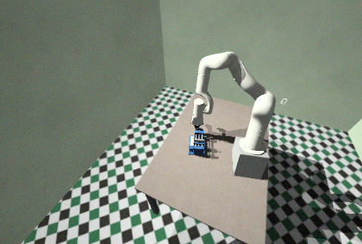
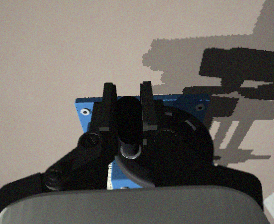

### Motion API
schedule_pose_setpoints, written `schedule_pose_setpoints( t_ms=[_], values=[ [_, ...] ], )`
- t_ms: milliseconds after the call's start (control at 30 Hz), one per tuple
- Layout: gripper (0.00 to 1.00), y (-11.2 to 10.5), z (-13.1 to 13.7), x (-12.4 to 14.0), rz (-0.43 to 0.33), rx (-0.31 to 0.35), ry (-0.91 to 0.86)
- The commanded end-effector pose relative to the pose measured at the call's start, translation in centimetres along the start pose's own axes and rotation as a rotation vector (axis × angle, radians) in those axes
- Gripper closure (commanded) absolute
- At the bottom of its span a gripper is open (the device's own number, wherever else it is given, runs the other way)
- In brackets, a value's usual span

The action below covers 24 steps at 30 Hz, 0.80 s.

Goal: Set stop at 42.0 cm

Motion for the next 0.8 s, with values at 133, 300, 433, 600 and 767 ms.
schedule_pose_setpoints(
  t_ms=[133,300,433,600,767],
  values=[
    [0.94,1.5,-0.1,0.0,0.001,0.001,0.000],
    [0.94,1.8,0.0,0.0,0.001,0.001,0.000],
    [0.94,2.3,0.2,0.0,0.001,0.001,0.000],
    [0.94,2.8,0.6,-0.1,0.001,0.001,0.000],
    [0.94,3.0,0.9,-0.1,0.001,0.001,0.000]
  ],
)
Point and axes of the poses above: the point where the finger pads meet when closed, its own y axis out along the fingers, its own z axis across the jaws, x = y × z, the point moved 2 cm from there along -y, back along the fingers, and after that the axes turned 5 degrees about y, right-handed, at the moved point
